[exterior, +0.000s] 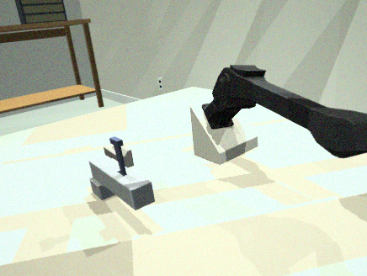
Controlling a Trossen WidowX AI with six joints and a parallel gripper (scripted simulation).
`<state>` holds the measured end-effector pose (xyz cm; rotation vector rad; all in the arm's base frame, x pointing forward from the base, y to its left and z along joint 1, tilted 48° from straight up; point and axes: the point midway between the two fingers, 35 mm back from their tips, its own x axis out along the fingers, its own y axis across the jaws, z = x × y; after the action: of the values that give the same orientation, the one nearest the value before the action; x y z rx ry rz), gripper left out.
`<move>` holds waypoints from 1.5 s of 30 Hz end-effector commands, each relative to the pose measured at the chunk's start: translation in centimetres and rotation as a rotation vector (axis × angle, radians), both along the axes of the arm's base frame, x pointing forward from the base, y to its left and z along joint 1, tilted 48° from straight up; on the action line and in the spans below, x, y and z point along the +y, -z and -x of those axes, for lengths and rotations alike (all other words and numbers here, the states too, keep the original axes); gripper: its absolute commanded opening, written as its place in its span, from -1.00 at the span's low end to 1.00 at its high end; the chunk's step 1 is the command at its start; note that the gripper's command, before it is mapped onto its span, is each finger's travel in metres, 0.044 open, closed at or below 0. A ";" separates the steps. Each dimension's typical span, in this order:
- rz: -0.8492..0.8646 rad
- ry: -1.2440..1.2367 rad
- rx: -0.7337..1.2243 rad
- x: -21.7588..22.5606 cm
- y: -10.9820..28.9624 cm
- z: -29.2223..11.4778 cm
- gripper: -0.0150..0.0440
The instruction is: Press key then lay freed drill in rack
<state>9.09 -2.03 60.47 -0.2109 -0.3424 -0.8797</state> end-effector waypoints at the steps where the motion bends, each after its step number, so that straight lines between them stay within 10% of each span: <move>1: -0.183 -0.076 0.054 -6.7 2.7 -0.7 -0.49; 17: -0.806 -0.604 0.532 -16.9 21.7 -14.4 -0.49; 30: -1.081 -1.028 1.098 -8.4 38.0 -22.2 -0.49; 45: -1.352 -1.402 1.698 4.4 49.3 -19.6 -0.49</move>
<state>29.25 1.49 11.50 0.5369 1.5167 0.7090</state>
